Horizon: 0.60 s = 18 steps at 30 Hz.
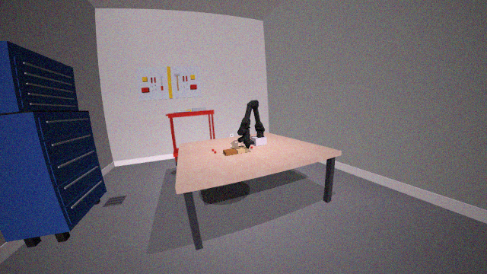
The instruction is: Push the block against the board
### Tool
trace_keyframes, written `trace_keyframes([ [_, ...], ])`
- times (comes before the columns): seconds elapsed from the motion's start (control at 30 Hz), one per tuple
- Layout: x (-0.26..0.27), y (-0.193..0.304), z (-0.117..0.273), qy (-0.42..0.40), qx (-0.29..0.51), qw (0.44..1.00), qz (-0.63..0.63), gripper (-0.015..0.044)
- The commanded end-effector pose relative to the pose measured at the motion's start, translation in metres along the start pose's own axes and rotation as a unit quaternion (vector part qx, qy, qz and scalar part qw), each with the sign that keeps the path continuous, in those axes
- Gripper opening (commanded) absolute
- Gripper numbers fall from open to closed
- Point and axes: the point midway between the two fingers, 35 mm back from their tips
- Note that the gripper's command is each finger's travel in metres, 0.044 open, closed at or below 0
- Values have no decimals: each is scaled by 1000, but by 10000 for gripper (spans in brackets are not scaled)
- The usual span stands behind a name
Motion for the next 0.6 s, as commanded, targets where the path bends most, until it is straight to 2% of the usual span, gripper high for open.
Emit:
trace_keyframes([
  [0.0, 2, -10, 1, -1, -5, 1000, 0, 0],
  [0.23, 4, -21, 1, -2, -5, 1000, 0, 0],
  [0.57, 3, -9, 1, -2, -5, 1000, 0, 0],
])
Point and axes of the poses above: the point midway between the two fingers, 35 mm back from their tips, its own z axis back along the fingers, its own x axis across the jaws, y = z × x, and after that the axes turned 8 degrees about -z, right-handed
